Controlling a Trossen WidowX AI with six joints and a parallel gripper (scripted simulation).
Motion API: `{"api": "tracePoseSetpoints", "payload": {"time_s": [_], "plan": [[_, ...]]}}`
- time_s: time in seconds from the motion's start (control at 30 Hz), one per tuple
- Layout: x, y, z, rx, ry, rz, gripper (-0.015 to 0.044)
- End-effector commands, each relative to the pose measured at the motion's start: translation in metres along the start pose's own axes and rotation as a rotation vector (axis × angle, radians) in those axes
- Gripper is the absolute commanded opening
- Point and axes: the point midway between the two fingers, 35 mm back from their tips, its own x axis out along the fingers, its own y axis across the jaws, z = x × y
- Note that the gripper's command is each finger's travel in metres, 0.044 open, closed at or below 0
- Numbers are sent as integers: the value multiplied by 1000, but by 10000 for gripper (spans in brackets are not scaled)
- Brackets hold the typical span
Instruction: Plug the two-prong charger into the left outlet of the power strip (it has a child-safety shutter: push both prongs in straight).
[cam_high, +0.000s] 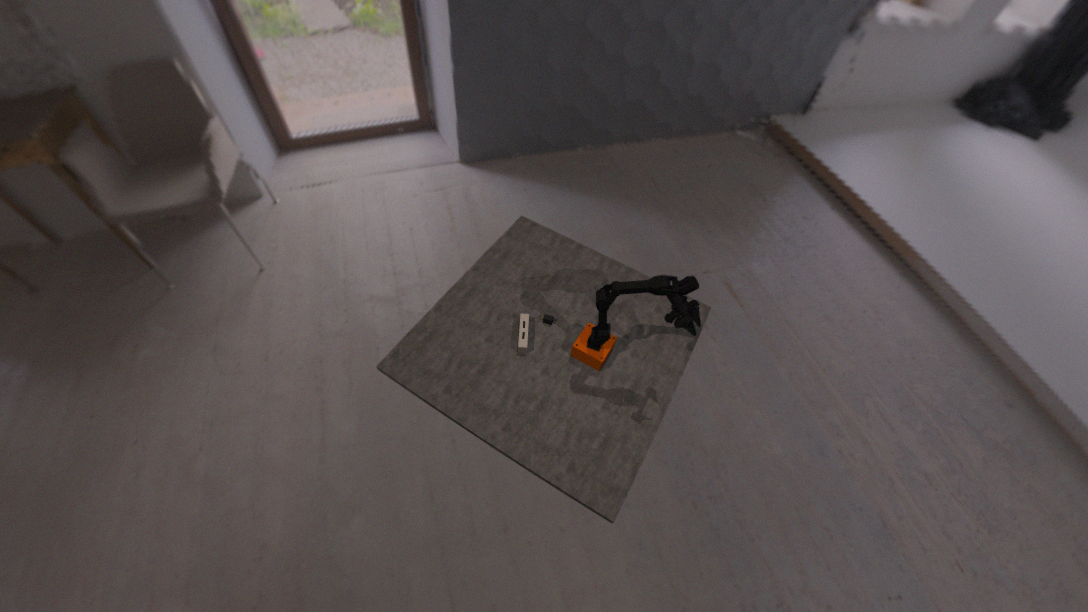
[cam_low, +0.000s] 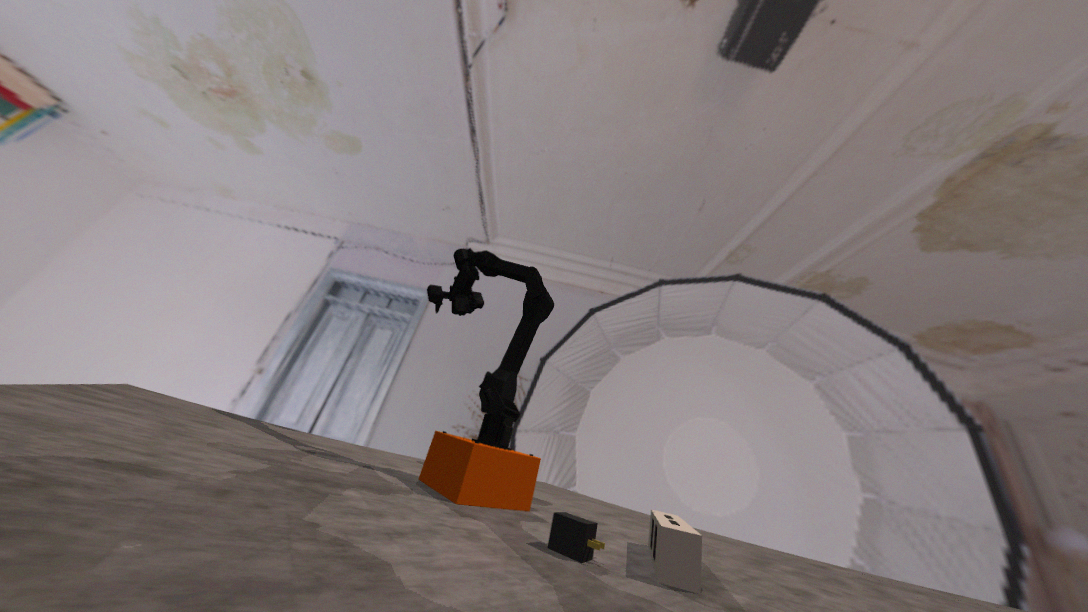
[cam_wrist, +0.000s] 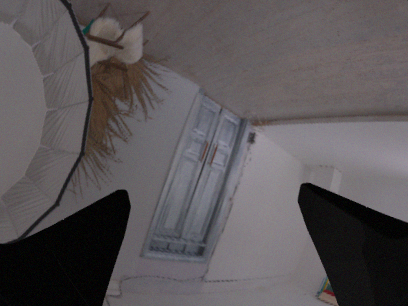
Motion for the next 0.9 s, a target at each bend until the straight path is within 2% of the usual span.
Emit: {"api": "tracePoseSetpoints", "payload": {"time_s": [0.0,0.03,0.87], "plan": [[0,0,0,-2,0,-1,426],[0,-2,0,-7,0,-4,440],[-32,-119,20,-588,75,-292,440]]}}
